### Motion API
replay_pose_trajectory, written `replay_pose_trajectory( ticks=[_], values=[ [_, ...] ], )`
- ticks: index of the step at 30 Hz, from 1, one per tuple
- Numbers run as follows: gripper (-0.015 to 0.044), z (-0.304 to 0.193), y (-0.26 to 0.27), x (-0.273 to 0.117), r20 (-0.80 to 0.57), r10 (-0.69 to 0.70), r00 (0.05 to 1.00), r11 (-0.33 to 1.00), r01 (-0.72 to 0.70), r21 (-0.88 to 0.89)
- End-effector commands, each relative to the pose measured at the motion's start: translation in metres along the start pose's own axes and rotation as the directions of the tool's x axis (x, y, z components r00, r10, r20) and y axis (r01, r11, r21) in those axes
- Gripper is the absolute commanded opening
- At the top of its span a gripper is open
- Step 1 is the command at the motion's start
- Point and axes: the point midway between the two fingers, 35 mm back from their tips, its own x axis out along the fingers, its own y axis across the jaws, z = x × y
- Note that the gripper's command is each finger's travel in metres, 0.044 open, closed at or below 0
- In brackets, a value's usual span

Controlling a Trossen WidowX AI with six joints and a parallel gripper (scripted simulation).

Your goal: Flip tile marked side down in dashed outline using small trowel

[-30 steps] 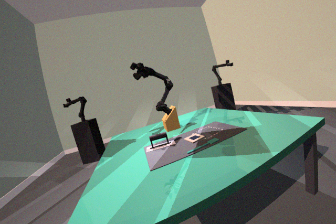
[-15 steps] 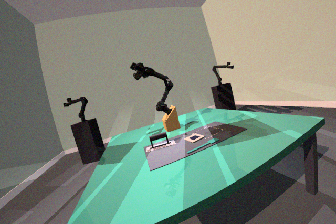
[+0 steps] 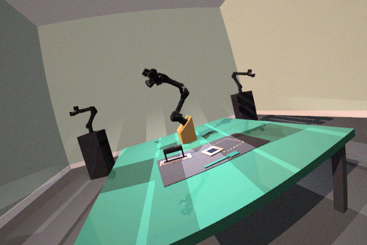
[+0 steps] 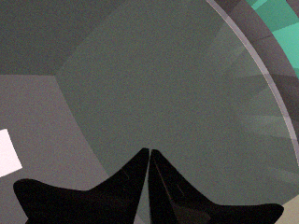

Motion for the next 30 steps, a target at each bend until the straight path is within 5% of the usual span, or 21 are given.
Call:
replay_pose_trajectory(
  ticks=[1,8,12,30],
  values=[
    [0.0,0.0,0.0,0.0,0.0,0.0,1.0,1.0,0.0,0.0],
    [0.0,0.0,0.0,0.0,0.0,0.0,1.0,1.0,0.0,0.0],
    [0.01,0.0,0.0,0.0,0.0,0.0,1.0,1.0,0.0,0.0],
    [0.01,0.0,0.0,0.0,0.0,0.0,1.0,1.0,0.0,0.0]
  ],
)
